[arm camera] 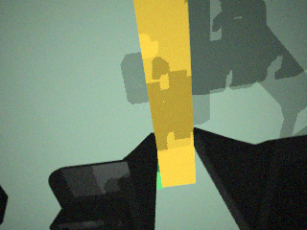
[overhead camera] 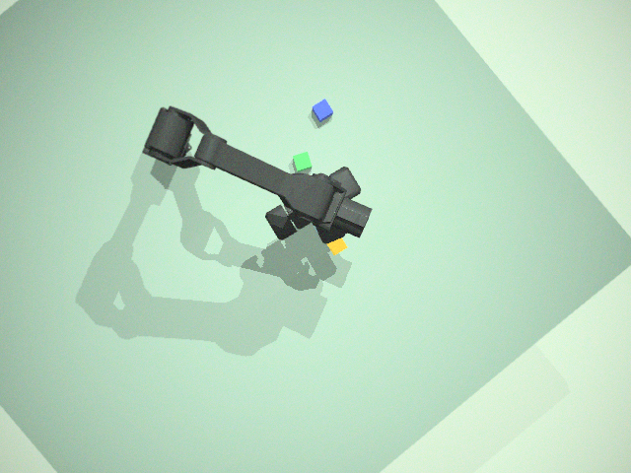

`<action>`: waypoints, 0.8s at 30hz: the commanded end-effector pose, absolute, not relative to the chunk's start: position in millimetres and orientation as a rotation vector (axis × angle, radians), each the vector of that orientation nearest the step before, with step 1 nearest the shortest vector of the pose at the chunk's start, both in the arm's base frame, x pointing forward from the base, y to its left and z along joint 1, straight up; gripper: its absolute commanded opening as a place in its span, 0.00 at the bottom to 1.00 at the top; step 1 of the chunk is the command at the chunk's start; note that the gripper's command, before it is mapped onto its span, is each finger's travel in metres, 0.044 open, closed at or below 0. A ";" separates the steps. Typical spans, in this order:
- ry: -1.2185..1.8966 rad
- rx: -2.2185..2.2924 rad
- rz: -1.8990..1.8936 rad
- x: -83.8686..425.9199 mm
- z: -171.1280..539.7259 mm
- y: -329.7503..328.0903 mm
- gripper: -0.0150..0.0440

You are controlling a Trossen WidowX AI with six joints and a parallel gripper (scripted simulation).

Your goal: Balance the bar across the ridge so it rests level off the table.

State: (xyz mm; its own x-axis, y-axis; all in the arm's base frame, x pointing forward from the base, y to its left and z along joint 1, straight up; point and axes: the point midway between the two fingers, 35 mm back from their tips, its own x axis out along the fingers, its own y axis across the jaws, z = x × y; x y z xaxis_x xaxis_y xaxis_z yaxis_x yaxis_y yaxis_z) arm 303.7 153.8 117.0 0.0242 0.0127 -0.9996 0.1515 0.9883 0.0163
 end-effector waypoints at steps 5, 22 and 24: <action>1.544 0.131 -0.108 303.7 117.0 153.8 0.30; 1.544 0.131 -0.108 303.7 117.0 153.8 0.54; 1.544 0.131 -0.108 303.7 117.0 153.8 0.54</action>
